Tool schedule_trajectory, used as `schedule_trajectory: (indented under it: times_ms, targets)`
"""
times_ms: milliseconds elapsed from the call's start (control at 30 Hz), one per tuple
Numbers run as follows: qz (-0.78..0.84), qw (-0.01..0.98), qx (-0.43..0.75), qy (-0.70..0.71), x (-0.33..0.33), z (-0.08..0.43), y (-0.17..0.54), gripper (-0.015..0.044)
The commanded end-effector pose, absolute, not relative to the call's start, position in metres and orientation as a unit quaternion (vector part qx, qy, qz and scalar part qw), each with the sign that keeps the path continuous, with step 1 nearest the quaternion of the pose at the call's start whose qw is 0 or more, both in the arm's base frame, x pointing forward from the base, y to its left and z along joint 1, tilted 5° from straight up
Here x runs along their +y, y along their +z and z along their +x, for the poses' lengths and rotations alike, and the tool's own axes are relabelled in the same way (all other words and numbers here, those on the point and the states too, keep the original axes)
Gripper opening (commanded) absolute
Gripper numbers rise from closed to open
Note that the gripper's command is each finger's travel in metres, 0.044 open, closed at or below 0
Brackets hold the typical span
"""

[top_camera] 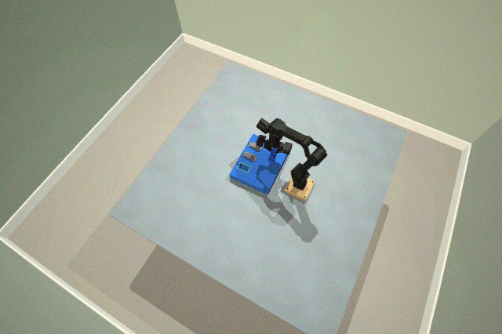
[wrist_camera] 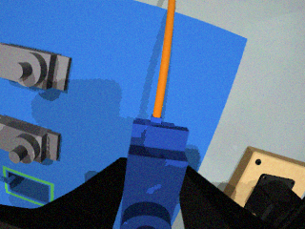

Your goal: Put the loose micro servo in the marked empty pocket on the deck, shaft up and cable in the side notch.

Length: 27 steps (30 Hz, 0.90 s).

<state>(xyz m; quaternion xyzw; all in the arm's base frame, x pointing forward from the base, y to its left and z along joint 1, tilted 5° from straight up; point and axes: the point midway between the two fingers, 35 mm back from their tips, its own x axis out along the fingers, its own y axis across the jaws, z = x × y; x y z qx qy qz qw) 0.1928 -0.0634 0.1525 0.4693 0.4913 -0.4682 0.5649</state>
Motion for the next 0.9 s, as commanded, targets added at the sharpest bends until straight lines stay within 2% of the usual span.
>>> schedule_trajectory:
  times_ms: [0,233,867]
  targets:
    - [0.473,0.565,0.489,-0.467,-0.062,0.198,0.155,0.0000]
    - [0.473,0.566,0.488,-0.467,-0.058,0.221,0.156,0.0000]
    - [0.475,0.564,0.490,-0.465,-0.004,0.223,0.153,0.0000]
